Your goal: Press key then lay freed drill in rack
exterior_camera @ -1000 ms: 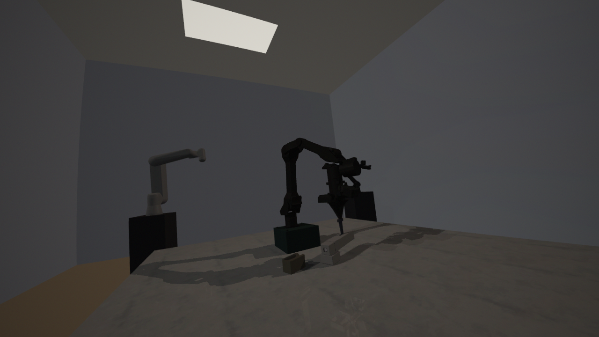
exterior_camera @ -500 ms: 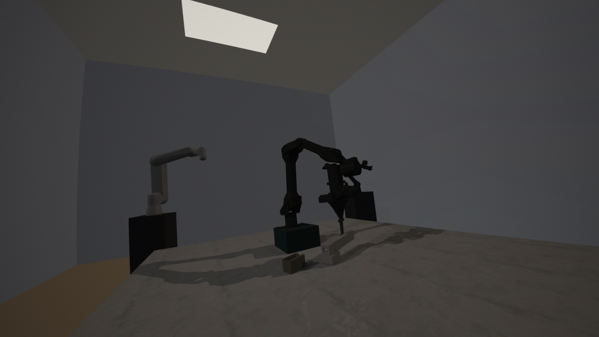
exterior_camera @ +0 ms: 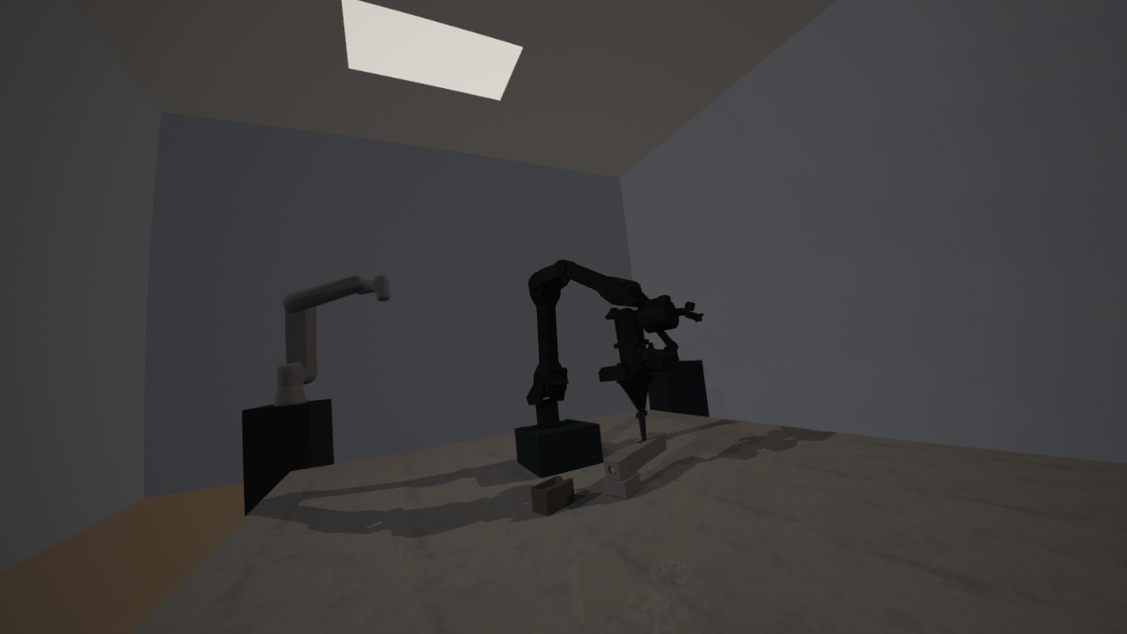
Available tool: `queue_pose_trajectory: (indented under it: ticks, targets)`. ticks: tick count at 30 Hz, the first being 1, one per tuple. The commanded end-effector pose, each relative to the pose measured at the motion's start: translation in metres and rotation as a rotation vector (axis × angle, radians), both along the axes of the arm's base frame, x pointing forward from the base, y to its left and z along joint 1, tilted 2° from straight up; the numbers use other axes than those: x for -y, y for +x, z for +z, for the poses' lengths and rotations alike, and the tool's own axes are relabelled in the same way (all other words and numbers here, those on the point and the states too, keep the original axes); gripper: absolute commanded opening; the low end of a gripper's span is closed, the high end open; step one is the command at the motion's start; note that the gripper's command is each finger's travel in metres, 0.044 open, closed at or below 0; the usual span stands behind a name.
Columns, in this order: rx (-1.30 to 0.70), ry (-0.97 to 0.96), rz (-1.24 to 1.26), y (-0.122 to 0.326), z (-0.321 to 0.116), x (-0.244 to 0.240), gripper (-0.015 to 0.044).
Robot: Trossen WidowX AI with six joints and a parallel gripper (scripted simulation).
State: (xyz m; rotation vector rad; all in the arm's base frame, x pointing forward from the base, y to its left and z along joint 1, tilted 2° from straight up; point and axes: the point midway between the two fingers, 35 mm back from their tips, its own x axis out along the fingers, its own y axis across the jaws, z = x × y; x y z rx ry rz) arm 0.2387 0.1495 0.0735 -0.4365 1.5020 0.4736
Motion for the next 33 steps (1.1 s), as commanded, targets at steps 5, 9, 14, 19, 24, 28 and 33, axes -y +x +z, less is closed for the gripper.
queue_pose_trajectory:
  ticks: [5,9,14,19,24,28,33]
  targets:
    - [-0.033,-0.016,0.0,-0.007,-0.014,0.002,0.0]
    - [-0.033,-0.016,0.0,-0.008,-0.015,0.002,0.0]
    - [-0.033,-0.016,0.0,-0.008,-0.017,0.002,0.0]
    - [-0.033,-0.016,0.0,-0.008,-0.02,0.002,0.0]
    - [-0.033,-0.016,0.0,-0.009,-0.022,0.002,0.0]
    - [-0.033,-0.016,0.0,-0.009,-0.024,0.002,0.0]
    - [-0.033,-0.016,0.0,-0.009,-0.027,0.002,0.0]
